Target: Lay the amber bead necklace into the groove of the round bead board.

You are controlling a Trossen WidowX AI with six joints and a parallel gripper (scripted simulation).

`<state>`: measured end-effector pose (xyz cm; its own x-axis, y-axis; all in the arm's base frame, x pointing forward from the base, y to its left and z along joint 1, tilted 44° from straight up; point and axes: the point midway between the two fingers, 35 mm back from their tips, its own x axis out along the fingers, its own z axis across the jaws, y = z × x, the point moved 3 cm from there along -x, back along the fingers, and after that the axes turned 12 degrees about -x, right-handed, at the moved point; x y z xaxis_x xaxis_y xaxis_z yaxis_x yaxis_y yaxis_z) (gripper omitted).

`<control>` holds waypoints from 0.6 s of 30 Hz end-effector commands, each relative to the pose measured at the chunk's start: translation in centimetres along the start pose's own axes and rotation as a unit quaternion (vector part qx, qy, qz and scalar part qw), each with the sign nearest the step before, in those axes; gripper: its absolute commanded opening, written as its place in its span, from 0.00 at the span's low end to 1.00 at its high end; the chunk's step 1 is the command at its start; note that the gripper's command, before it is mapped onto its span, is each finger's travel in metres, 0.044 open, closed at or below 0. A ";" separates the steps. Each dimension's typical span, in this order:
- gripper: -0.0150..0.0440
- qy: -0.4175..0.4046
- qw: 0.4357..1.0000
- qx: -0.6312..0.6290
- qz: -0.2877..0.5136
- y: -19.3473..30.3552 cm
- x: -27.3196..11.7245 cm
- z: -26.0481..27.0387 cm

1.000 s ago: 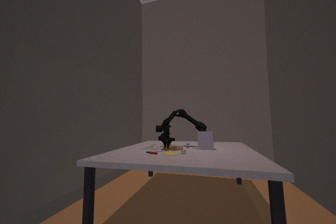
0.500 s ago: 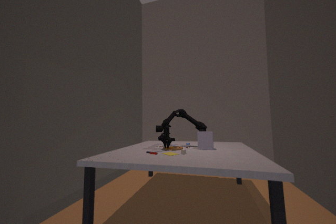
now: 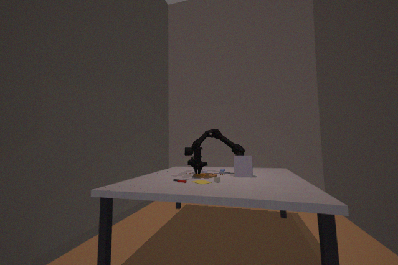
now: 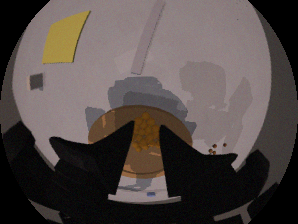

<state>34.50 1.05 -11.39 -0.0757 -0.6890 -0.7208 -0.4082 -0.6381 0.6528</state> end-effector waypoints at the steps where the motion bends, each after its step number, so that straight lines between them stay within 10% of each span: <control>1: 0.25 0.000 1.000 0.002 -0.001 0.0 -0.3 0.0; 18: 0.25 -0.001 1.000 0.001 0.000 3.6 -0.3 3.1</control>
<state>31.51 0.40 -9.86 -0.0725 -0.6891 -0.7210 -0.4086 -0.6389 0.6518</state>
